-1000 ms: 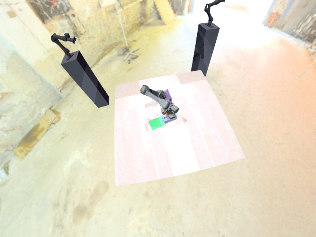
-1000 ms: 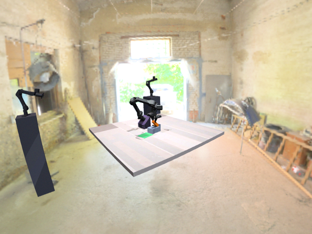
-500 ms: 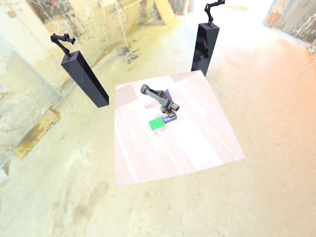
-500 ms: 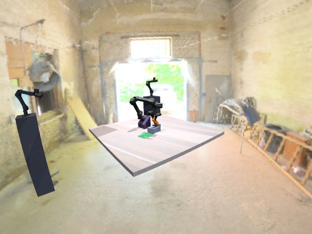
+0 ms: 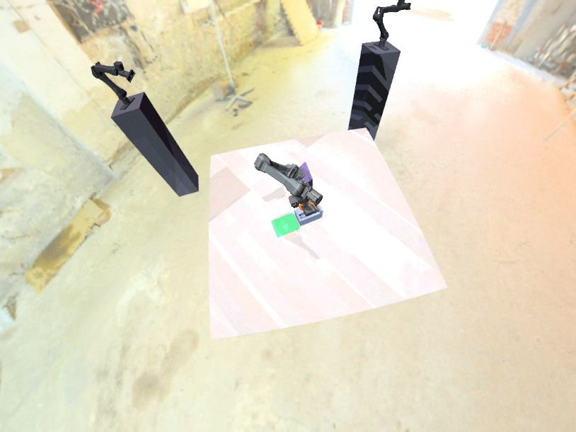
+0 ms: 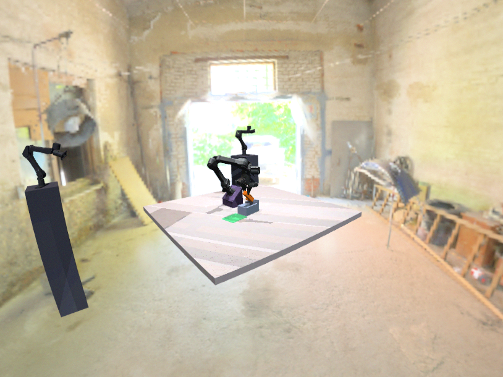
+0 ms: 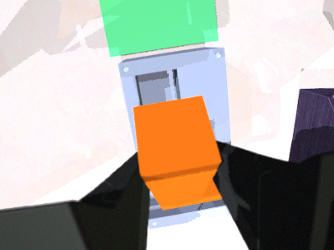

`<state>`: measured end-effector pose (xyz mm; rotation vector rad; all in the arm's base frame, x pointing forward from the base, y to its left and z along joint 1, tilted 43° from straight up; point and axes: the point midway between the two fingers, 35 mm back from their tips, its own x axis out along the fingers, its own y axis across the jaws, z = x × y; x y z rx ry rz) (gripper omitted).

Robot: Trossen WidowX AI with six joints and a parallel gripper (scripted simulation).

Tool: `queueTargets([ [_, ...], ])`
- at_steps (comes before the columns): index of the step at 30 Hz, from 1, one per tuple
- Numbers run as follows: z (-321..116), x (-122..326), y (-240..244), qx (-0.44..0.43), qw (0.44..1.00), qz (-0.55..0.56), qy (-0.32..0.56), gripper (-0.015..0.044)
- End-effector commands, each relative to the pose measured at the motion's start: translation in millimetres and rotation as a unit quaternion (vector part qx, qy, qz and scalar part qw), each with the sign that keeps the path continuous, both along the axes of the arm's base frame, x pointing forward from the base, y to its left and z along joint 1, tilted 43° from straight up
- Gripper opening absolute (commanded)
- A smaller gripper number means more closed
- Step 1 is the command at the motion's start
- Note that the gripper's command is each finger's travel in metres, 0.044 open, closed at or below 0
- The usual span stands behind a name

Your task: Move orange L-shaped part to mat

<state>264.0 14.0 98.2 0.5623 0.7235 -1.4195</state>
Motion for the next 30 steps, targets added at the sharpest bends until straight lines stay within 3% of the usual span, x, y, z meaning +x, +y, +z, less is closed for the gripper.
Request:
queueTargets([
  [1,14.9,0.4,-17.1,-0.002,1.000,0.000,-0.001,0.0000],
  [30,98.9,2.3,-107.1,-0.005,1.000,0.000,-0.002,0.0000],
])
